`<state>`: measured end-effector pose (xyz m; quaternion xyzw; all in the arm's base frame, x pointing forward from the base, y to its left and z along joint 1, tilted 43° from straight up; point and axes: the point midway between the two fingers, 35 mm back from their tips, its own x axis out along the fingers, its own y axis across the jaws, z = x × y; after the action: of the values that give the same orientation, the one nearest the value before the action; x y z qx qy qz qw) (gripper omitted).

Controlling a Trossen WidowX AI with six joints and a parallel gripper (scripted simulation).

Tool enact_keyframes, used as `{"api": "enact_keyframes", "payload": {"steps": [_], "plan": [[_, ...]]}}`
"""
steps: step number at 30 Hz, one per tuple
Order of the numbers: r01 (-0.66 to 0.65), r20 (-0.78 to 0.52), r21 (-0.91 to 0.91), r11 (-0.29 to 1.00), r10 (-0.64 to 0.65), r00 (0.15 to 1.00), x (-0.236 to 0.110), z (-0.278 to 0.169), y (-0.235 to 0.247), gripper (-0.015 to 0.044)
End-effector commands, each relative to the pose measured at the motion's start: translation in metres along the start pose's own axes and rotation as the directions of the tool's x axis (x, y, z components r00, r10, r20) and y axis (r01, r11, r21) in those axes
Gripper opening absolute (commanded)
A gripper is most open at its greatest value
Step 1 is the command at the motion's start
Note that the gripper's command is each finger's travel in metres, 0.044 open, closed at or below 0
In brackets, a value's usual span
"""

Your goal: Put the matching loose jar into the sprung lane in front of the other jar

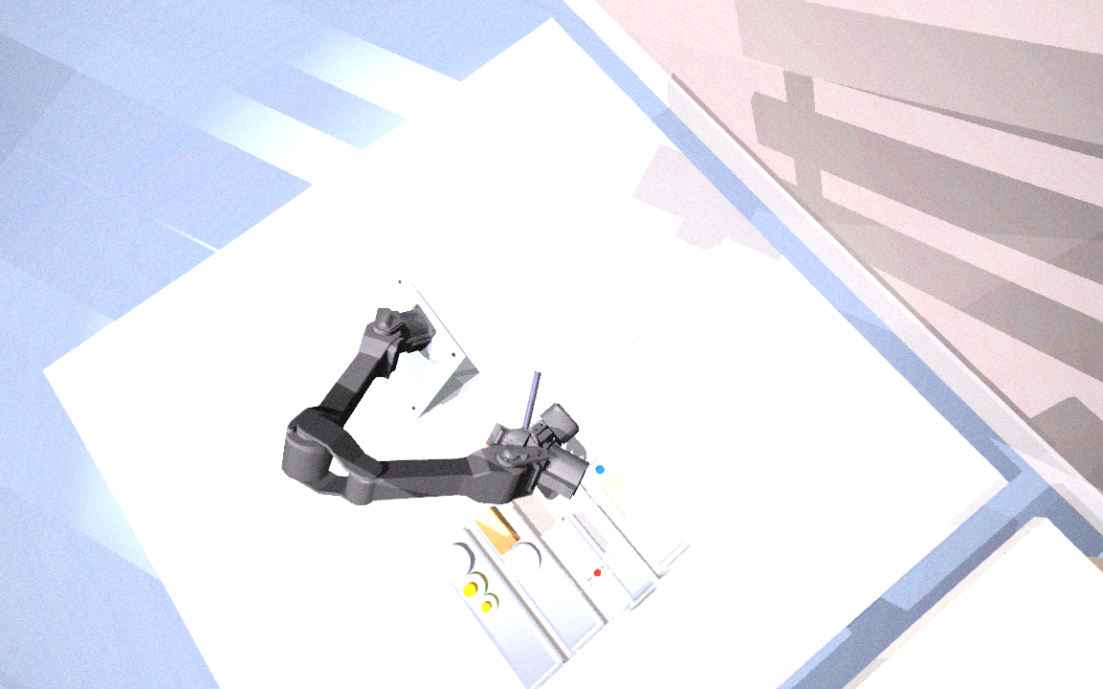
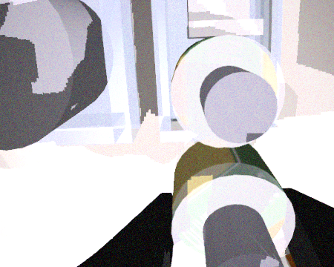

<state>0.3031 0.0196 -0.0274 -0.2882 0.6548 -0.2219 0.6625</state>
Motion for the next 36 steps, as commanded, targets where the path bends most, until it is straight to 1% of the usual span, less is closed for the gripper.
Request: {"api": "enact_keyframes", "payload": {"steps": [1, 36], "plan": [[0.0, 0.01, 0.002, 1.0, 0.0, 1.0, -0.001, 0.006, 0.0, 0.0], [0.0, 0.011, 0.003, 1.0, 0.0, 1.0, -0.001, 0.022, -0.001, 0.0]]}}
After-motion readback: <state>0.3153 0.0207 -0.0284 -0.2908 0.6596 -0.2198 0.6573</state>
